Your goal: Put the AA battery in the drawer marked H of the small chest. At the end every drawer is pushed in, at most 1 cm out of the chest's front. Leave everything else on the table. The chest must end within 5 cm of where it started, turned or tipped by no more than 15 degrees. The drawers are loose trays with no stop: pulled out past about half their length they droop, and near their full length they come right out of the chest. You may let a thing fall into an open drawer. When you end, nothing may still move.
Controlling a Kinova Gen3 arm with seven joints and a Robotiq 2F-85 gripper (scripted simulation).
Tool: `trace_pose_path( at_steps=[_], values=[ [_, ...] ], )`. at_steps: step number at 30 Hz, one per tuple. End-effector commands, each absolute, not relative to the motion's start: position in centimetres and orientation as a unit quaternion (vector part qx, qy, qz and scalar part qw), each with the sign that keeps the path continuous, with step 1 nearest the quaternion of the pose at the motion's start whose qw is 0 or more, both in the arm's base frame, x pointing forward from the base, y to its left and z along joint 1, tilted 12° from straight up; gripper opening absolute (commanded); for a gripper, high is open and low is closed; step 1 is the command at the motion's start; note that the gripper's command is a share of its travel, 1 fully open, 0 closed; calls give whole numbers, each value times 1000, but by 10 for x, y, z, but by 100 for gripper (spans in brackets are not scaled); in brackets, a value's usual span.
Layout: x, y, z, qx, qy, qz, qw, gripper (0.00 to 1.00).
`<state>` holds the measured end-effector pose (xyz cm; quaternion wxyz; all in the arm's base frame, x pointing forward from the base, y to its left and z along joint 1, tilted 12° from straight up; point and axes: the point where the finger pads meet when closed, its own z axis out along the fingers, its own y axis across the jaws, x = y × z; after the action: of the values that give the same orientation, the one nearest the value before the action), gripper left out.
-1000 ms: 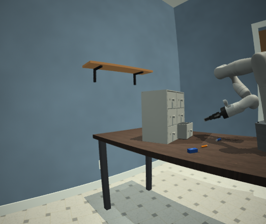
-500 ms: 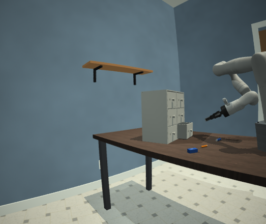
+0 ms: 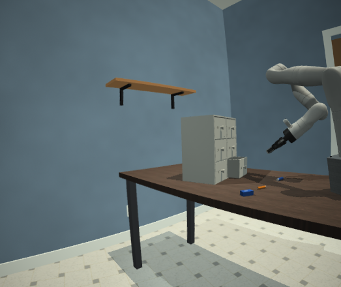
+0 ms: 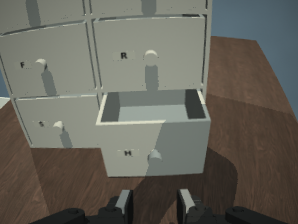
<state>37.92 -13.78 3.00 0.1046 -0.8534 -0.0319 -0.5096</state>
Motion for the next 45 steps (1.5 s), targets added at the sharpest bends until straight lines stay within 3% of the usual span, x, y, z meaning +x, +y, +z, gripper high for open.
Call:
trace_pose_path(
  at_steps=[1, 45],
  values=[
    [384, -138, 44, -858, -47, -502, 100, 33],
    [336, -152, 86, -971, -74, -213, 82, 33]
  ],
)
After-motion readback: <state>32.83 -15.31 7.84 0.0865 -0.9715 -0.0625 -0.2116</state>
